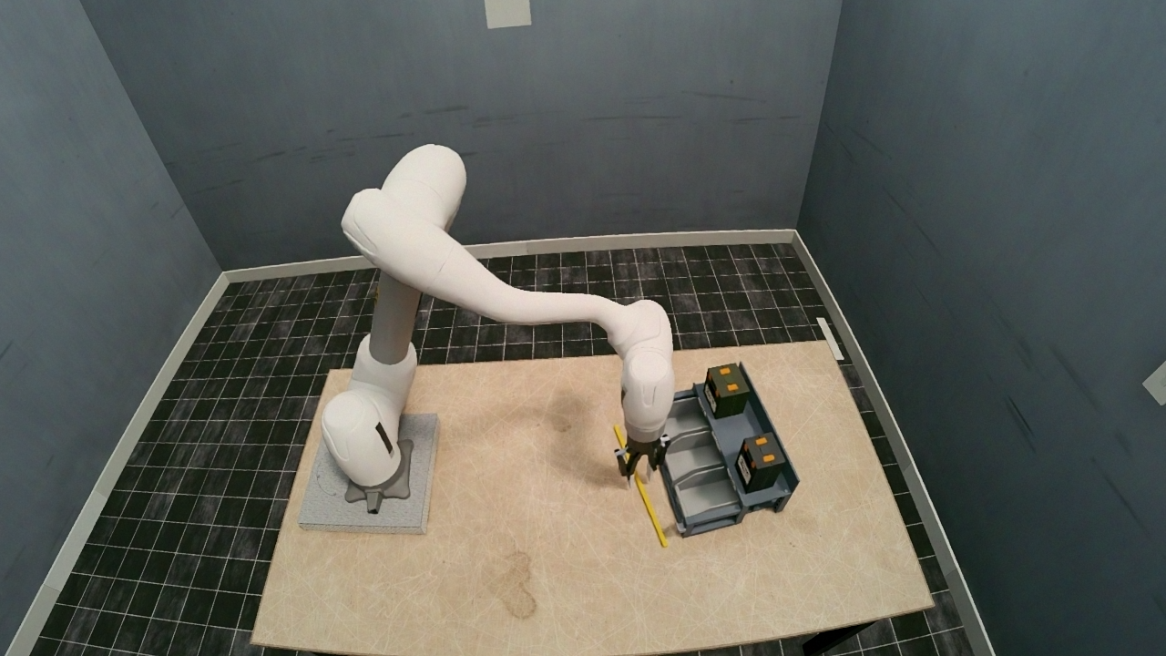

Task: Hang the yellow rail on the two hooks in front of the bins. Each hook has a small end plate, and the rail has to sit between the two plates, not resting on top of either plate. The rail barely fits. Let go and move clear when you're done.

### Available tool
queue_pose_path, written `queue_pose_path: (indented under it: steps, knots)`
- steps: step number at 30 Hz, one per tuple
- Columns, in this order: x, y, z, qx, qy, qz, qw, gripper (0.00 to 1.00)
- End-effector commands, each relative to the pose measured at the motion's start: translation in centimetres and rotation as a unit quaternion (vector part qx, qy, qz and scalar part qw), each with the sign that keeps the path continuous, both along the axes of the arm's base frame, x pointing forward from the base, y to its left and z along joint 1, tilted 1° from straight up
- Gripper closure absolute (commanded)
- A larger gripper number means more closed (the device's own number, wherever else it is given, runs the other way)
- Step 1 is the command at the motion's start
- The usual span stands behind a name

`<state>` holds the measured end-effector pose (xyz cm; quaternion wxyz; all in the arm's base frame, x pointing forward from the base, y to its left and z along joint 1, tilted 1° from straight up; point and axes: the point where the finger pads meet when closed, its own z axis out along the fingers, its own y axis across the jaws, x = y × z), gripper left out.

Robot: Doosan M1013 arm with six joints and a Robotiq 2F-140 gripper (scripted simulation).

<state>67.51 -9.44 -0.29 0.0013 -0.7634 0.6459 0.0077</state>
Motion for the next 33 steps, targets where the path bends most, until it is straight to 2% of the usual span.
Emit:
queue_pose_path:
  steps: [1, 13, 17, 33]
  knots:
    - [-0.04, 0.09, -0.84, 0.000, 0.000, 0.000, 1.000, 0.63]
    - [-0.02, 0.03, -0.55, 0.000, 0.000, 0.000, 1.000, 0.63]
    - [-0.05, 0.13, -1.34, 0.000, 0.000, 0.000, 1.000, 0.63]
    - [-0.05, 0.11, -1.29, 0.000, 0.000, 0.000, 1.000, 0.63]
